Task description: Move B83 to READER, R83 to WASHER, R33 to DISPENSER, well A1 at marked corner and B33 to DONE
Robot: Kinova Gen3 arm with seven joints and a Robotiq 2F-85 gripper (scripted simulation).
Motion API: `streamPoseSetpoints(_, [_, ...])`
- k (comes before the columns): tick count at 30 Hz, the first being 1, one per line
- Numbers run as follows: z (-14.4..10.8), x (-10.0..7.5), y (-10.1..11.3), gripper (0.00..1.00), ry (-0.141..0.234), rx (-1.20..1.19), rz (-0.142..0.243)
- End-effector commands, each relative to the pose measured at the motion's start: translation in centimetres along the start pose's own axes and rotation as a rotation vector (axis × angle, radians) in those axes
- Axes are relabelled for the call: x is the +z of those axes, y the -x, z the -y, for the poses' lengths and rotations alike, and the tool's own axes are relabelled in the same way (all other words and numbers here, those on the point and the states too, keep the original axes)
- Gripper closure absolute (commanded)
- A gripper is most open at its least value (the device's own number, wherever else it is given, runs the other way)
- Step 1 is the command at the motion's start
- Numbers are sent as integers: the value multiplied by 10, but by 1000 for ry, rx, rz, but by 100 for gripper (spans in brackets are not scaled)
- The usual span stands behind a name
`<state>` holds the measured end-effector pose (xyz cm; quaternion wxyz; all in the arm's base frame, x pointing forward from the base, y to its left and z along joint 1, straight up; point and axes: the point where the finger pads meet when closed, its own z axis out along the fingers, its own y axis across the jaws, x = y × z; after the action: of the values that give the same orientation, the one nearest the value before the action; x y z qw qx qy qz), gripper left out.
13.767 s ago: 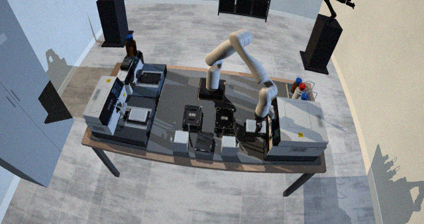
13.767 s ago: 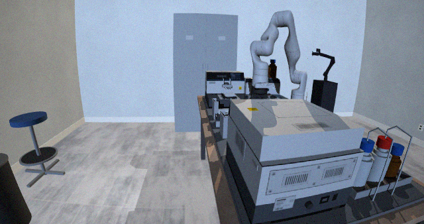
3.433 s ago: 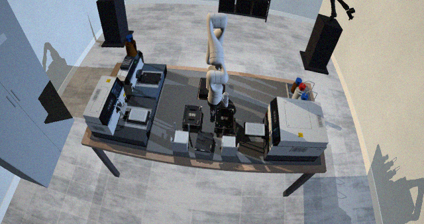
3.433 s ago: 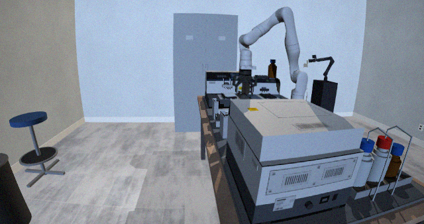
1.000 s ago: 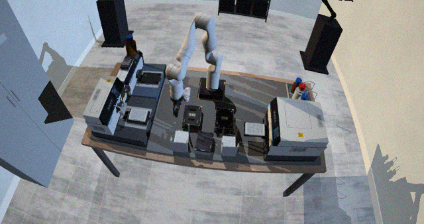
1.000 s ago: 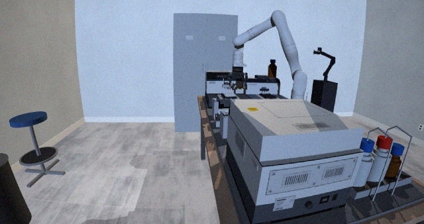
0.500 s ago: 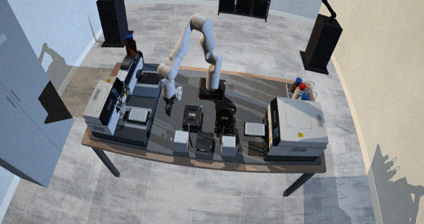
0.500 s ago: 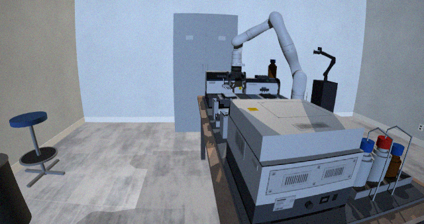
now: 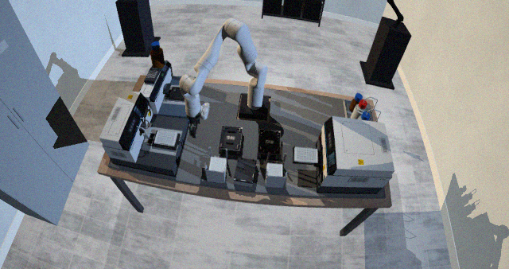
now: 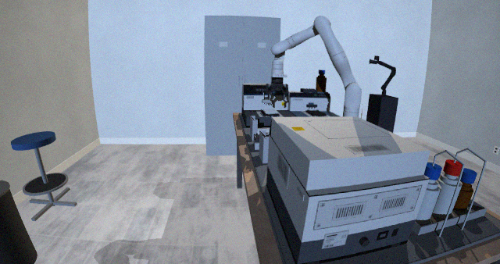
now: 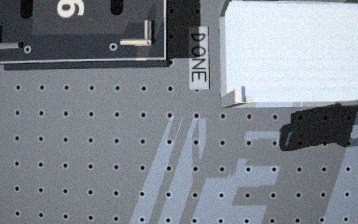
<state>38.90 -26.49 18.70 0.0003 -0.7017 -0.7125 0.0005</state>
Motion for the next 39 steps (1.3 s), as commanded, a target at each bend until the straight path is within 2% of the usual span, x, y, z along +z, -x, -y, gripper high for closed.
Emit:
streamPoseSetpoints(1, [0, -1, 6, 0, 1, -1, 0])
streamPoseSetpoints(15, [1, -1, 52, 0, 1, 0, 0])
streamPoseSetpoints(17, [1, -1, 52, 0, 1, 0, 0])
streamPoseSetpoints(32, [2, -1, 101, 0, 1, 1, 1])
streamPoseSetpoints(34, [2, -1, 101, 0, 1, 1, 1])
streamPoseSetpoints(39, [2, -1, 118, 0, 1, 1, 1])
